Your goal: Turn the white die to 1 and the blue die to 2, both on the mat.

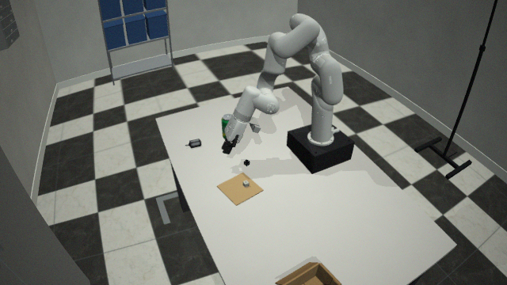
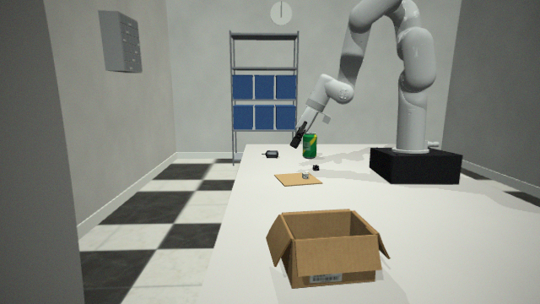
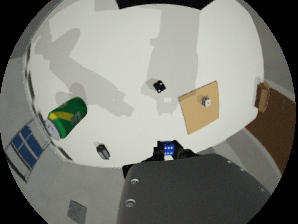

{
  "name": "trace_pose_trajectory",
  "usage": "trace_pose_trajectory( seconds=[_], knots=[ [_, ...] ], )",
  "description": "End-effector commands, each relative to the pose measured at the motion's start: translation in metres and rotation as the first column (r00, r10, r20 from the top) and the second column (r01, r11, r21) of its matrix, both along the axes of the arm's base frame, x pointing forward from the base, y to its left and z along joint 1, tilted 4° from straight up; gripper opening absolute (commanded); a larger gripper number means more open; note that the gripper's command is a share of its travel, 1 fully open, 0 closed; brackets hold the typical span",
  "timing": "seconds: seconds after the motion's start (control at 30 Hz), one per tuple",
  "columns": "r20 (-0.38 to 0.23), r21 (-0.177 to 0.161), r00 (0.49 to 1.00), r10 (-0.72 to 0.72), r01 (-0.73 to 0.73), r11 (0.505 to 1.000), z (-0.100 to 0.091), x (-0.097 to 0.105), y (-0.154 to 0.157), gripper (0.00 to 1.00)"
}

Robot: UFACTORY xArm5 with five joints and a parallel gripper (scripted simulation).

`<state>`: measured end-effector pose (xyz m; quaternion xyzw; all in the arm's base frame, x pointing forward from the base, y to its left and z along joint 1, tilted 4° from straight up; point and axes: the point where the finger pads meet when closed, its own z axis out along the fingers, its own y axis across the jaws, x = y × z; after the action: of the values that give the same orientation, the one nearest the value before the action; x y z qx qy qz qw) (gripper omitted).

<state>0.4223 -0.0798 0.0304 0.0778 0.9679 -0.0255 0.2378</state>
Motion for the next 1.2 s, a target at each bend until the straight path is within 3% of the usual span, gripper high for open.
trace_pose_trajectory(
  seconds=[0.0,0.27,0.37,0.6,1.17],
  knots=[
    [0.172,-0.038,0.985,0.011,-0.005,0.999,-0.0023,0.0012,-0.0001,0.15],
    [0.327,-0.077,0.945,0.029,-0.004,0.997,-0.0020,-0.0011,0.0004,0.15],
    [0.332,-0.079,0.943,0.030,-0.004,0.997,-0.0019,-0.0013,0.0004,0.15],
    [0.452,-0.111,0.891,0.048,0.003,0.994,-0.0025,-0.0027,0.0007,0.15],
    [0.470,-0.117,0.881,0.051,0.005,0.993,-0.0093,-0.0036,0.0004,0.15]
  ],
)
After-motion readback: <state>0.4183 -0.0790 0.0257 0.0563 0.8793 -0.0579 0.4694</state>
